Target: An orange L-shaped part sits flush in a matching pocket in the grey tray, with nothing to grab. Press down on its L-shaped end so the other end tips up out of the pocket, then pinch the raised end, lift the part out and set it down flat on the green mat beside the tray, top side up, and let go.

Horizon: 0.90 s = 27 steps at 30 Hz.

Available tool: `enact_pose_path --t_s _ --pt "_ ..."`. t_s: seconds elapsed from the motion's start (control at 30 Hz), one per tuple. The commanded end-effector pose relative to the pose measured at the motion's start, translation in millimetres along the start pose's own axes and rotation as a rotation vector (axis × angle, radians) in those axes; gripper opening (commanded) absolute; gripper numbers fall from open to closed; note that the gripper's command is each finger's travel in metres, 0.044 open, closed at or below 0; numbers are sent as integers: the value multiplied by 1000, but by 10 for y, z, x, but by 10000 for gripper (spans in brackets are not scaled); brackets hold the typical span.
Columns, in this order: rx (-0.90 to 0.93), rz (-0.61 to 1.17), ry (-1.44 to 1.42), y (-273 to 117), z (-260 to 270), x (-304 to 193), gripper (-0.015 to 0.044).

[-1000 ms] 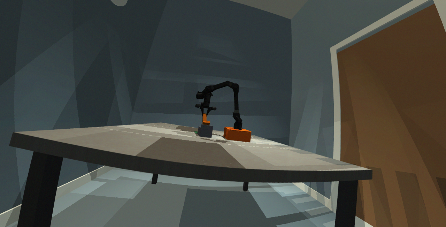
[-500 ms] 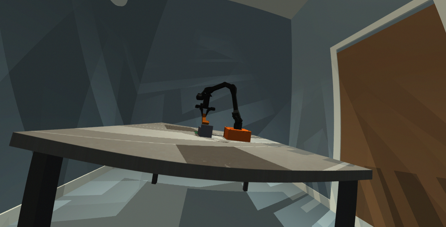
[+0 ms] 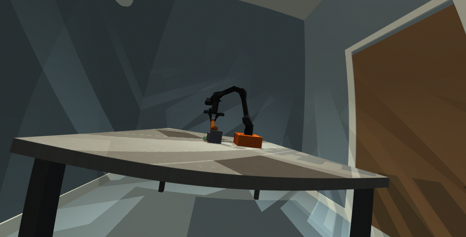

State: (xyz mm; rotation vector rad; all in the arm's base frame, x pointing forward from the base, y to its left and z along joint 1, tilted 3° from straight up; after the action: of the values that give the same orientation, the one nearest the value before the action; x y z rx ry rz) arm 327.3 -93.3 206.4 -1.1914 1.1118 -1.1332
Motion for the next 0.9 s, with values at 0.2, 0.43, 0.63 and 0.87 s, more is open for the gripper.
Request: enact_pose_path --t_s 0.2,0.43,0.63,0.87 --pt "-1 2 -4 164 -3 2 0" --pt "-1 2 -4 270 -3 2 0" --pt "-1 2 -4 361 -3 1 0" --pt "-1 2 -4 466 -4 1 0"
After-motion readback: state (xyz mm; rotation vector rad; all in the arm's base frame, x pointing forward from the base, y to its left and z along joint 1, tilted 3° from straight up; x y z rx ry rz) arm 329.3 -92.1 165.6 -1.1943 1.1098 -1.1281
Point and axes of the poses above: the point midway between the two fingers, 35 mm back from their tips, its own y axis out along the fingers, its own z axis across the jaws, x = y × z, the point moved 10 cm from there along -y, back along the fingers, and after that the axes turned 15 degrees about y, right-handed, at the moved point
